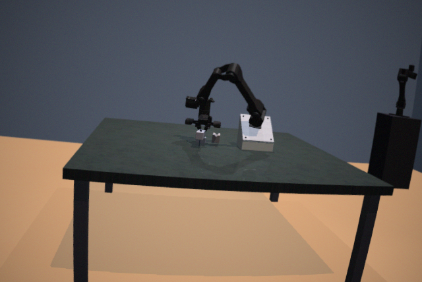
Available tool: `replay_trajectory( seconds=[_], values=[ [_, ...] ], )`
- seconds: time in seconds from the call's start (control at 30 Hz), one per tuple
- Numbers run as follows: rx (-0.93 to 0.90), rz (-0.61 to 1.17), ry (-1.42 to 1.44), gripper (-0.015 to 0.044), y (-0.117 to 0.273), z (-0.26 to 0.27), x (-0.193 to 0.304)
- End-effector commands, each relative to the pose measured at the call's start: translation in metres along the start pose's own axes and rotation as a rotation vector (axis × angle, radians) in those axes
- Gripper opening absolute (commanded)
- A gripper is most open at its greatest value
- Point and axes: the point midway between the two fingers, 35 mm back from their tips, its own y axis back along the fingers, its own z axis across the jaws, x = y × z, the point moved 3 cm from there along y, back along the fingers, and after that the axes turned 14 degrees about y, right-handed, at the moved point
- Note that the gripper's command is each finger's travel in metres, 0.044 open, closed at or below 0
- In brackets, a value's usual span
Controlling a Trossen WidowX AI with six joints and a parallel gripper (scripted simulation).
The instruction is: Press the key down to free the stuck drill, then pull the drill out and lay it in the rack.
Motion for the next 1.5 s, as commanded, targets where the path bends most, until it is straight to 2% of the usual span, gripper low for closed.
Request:
replay_trajectory(
  seconds=[0.0, 1.1, 1.47],
  values=[
    [0.005, -0.001, -0.001, 0.0000, 0.000, 0.000, 0.002],
    [0.005, -0.001, -0.006, 0.0000, 0.000, 0.007, 0.045],
    [-0.006, -0.008, -0.013, 0.0289, -0.003, 0.010, 0.039]
  ],
)
